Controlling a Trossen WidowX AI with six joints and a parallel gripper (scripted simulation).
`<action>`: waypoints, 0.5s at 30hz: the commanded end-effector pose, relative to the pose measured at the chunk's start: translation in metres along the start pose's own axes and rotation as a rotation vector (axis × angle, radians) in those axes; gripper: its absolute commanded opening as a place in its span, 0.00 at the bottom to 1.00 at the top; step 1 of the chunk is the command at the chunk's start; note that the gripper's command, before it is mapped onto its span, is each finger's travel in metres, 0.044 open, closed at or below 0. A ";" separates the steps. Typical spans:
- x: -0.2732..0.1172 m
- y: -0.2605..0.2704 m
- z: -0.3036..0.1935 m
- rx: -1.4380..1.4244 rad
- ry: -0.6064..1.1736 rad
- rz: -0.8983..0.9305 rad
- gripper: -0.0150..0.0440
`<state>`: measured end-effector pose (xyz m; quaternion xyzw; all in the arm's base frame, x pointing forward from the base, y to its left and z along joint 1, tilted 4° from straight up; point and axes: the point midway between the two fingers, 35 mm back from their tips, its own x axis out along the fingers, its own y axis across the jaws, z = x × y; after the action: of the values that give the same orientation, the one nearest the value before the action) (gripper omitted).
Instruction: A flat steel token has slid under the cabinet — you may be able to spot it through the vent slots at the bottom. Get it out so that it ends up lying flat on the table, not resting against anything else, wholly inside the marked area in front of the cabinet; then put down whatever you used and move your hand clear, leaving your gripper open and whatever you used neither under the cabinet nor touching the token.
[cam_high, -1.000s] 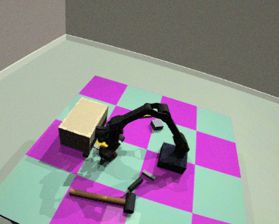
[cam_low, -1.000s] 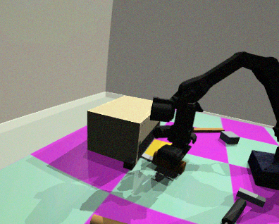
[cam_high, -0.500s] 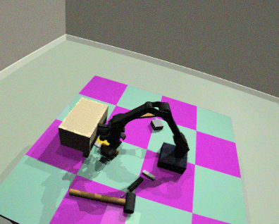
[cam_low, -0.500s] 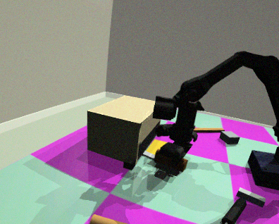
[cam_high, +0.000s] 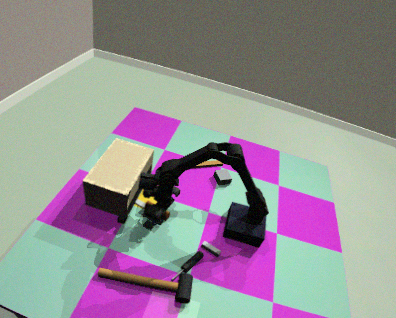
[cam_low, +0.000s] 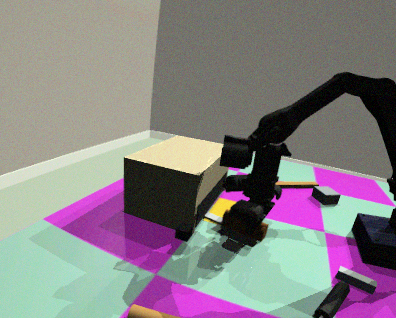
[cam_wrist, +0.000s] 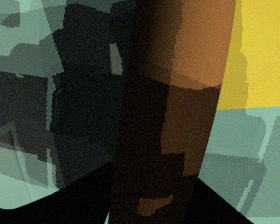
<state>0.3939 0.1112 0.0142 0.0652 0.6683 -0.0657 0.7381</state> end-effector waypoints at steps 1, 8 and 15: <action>0.001 -0.004 0.000 0.005 0.000 -0.007 0.25; 0.001 -0.003 -0.005 0.005 0.000 -0.007 0.25; 0.001 -0.002 -0.012 0.005 0.001 -0.007 0.25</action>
<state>0.3859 0.1104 0.0133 0.0636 0.6685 -0.0668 0.7379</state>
